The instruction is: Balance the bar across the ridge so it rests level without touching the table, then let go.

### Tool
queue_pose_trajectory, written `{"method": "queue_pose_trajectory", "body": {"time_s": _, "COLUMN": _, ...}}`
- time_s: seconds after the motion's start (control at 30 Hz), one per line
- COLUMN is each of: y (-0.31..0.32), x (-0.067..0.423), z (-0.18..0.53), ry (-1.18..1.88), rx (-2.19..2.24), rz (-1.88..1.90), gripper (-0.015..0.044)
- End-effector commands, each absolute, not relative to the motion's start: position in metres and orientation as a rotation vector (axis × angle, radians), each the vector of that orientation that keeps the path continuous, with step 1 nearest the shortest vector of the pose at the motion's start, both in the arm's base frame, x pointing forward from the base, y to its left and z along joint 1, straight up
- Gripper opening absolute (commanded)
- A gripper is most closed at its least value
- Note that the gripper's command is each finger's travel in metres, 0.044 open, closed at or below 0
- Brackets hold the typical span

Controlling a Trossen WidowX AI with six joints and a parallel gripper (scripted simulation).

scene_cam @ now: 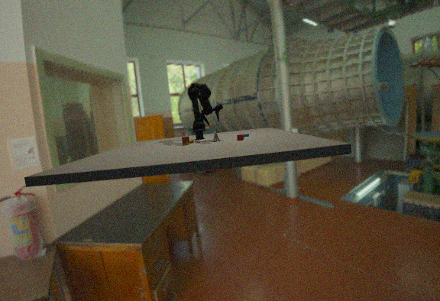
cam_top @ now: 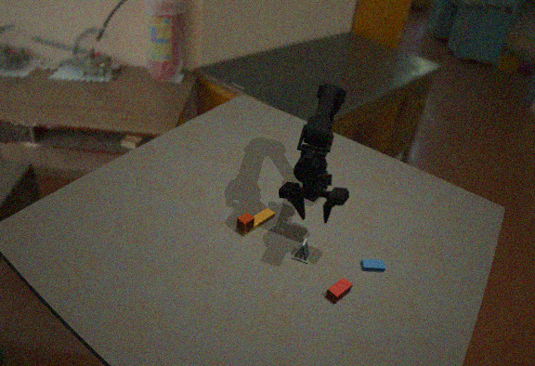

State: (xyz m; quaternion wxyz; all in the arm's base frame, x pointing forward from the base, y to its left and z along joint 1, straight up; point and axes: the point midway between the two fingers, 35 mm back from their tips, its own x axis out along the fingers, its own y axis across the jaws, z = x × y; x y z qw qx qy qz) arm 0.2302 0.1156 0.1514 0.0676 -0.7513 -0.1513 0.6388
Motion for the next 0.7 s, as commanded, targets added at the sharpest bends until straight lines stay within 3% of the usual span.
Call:
{"method": "queue_pose_trajectory", "body": {"time_s": 0.0, "y": 0.098, "x": 0.237, "z": 0.149, "ry": -0.369, "rx": -2.265, "rz": 1.945, "gripper": 0.0315}}
{"method": "queue_pose_trajectory", "body": {"time_s": 0.67, "y": 0.003, "x": 0.249, "z": 0.15, "ry": 0.027, "rx": -2.218, "rz": 2.015, "gripper": 0.0315}}
